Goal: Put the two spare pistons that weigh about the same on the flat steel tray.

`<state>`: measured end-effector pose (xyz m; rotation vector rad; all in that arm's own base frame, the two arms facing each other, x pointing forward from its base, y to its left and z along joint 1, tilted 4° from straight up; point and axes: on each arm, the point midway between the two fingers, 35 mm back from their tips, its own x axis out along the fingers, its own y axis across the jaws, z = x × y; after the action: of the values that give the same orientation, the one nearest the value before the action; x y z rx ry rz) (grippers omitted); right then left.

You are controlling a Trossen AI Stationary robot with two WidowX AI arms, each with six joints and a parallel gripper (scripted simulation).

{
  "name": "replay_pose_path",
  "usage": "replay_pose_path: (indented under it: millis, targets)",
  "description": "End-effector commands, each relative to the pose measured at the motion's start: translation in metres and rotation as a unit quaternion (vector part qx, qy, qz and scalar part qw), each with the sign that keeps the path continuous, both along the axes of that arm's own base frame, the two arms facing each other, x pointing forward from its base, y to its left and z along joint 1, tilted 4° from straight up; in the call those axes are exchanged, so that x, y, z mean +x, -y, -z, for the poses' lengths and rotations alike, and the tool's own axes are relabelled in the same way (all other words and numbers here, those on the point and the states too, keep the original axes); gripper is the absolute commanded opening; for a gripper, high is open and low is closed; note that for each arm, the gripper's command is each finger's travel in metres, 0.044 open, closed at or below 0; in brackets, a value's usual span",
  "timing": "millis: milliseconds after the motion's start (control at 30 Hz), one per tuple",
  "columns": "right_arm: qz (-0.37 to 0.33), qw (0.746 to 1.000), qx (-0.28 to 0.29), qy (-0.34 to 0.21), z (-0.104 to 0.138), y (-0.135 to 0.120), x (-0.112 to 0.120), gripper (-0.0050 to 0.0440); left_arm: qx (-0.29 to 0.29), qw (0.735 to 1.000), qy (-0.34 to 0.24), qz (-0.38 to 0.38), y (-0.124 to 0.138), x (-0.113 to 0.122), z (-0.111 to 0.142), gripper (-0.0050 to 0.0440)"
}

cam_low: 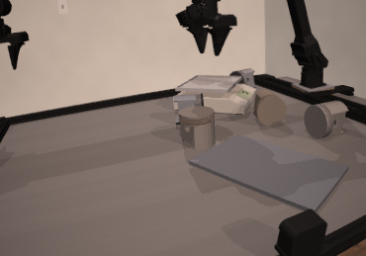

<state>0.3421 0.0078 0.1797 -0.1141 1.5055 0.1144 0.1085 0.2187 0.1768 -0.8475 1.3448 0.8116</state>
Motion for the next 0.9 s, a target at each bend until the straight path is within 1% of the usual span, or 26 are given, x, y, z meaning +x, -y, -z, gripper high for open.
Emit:
replay_pose_path:
  millis: [0,400,467,533,867]
  targets:
    - [-0.002,1.000,-0.003,-0.004,0.004,-0.011,0.015,0.0378,-0.002,1.000,0.002,0.003,0.000,0.000,0.000,0.0440]
    - [-0.002,1.000,-0.003,-0.004,0.009,-0.051,0.060,0.0378,-0.002,1.000,0.002,0.003,0.000,0.000,0.000,0.0440]
    - [-0.002,1.000,-0.003,-0.004,0.009,-0.051,0.060,0.0378,-0.002,1.000,0.002,0.003,0.000,0.000,0.000,0.0440]
    - [-0.002,1.000,-0.003,-0.003,0.010,-0.056,0.065,0.0378,-0.002,1.000,0.002,0.003,0.000,0.000,0.000,0.0440]
    - [0.114,0.992,0.033,0.052,0.010,-0.056,0.065,0.0378,-0.002,1.000,0.002,0.003,0.000,0.000,0.000,0.0440]
